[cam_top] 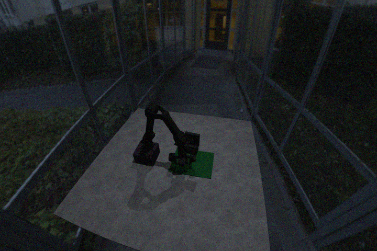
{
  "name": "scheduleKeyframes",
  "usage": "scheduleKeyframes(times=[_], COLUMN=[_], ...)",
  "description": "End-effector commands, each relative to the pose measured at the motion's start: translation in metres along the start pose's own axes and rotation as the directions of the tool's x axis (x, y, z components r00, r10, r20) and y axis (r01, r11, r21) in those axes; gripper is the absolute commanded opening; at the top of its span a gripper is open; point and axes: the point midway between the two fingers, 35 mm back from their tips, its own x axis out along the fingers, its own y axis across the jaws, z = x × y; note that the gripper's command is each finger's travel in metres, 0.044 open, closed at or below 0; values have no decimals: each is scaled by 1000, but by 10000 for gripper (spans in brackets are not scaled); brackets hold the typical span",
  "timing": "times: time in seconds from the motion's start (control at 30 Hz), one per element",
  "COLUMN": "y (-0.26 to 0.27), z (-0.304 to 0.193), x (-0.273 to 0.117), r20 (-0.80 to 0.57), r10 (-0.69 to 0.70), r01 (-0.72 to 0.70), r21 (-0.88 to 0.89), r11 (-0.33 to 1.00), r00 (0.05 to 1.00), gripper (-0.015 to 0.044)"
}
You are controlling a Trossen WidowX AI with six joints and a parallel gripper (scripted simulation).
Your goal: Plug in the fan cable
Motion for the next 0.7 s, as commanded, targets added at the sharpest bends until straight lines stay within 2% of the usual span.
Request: scheduleKeyframes(times=[0.0, 0.1, 0.63, 0.67], y=[-3, -3, -1, -1], z=[0, 0, 0, 0], x=[5, 5, 3, 3], r20=[2, 2, -1, -1], r10=[-11, -11, -4, -4], r01=[11, 11, 4, 4], r21=[-5, -5, 0, 0], r11=[1000, 1000, 1000, 1000], r00=[1000, 1000, 1000, 1000], gripper=[440, 440, 20, 13])
